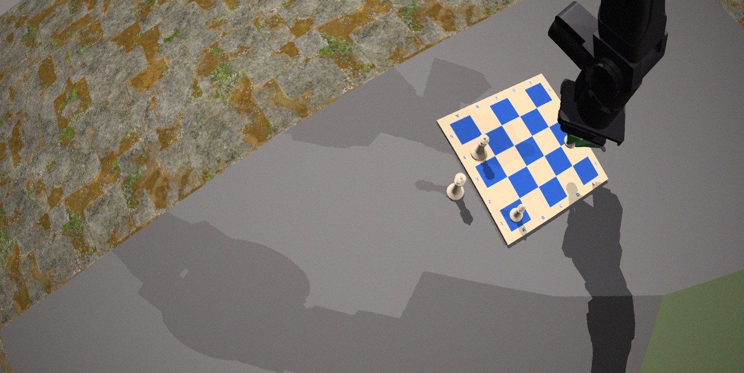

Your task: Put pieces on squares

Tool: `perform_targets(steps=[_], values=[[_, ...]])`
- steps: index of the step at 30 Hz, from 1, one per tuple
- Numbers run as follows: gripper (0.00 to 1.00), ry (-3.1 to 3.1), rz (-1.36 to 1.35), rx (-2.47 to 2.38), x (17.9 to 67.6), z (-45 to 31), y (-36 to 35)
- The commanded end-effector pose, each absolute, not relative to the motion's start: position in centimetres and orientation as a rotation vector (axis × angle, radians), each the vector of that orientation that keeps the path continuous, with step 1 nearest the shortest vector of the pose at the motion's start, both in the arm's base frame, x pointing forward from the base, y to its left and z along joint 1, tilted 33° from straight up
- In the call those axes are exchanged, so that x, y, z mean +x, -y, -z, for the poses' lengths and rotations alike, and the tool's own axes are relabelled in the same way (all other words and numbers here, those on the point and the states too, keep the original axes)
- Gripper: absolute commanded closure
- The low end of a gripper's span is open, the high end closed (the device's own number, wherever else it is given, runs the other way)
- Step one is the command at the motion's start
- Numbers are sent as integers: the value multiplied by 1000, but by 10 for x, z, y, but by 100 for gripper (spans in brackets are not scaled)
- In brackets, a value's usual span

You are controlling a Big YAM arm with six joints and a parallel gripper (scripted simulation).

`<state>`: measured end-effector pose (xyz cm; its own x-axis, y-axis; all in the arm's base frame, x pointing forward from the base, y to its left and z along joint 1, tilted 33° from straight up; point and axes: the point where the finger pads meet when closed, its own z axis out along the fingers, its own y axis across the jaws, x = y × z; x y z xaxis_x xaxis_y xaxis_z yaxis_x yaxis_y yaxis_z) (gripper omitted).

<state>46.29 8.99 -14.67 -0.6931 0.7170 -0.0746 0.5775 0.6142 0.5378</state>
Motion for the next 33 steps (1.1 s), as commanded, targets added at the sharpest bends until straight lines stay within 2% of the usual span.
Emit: perform_targets(steps=[1,13,19,33], values=[[100,-2557,-710,1070,465,155,-96],[100,-2558,-711,1070,484,197,-113],[100,-2528,-724,1066,496,186,-111],[100,-2552,-710,1080,486,196,-111]])
